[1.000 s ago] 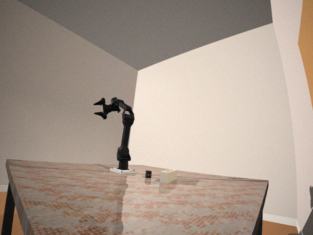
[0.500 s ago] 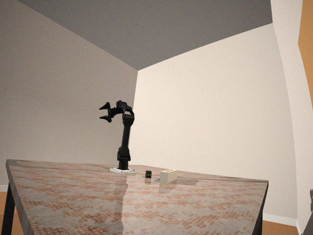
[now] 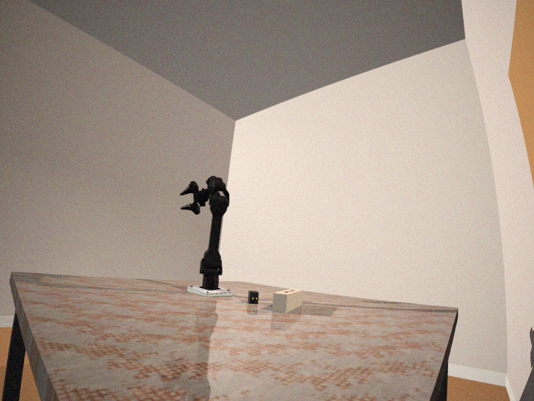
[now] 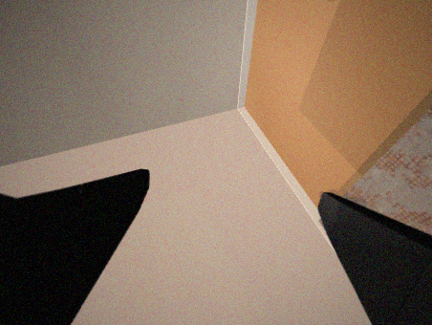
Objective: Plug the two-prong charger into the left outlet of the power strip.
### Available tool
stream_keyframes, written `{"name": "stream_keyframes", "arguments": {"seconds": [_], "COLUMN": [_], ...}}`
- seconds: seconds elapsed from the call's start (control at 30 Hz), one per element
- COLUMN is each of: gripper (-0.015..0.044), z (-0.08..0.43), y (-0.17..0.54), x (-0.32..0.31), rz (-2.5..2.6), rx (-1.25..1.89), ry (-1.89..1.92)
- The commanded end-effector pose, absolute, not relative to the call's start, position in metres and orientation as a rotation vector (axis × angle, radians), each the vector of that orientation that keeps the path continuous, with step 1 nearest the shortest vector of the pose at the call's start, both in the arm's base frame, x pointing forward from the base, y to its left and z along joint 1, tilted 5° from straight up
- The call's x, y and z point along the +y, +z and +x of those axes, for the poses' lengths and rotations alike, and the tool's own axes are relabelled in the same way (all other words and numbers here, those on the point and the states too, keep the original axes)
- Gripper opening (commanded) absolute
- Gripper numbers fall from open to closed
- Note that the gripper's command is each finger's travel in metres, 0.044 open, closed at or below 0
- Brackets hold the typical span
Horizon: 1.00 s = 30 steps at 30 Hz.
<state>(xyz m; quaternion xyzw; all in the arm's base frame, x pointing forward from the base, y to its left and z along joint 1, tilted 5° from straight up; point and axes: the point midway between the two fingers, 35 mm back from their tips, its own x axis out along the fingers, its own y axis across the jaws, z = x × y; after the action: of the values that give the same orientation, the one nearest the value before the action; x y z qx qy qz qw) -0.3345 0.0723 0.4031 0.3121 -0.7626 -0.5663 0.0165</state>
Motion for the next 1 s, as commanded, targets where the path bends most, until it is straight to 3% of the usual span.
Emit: {"name": "stream_keyframes", "arguments": {"seconds": [0.0, 0.97], "gripper": [0.0440, 0.0440], "z": [-0.331, -0.272], "y": [0.396, 0.348], "x": [0.093, 0.218], "rz": [0.912, 0.556], "rx": [-2.427, -2.847], "ry": [-1.819, -2.009]}}
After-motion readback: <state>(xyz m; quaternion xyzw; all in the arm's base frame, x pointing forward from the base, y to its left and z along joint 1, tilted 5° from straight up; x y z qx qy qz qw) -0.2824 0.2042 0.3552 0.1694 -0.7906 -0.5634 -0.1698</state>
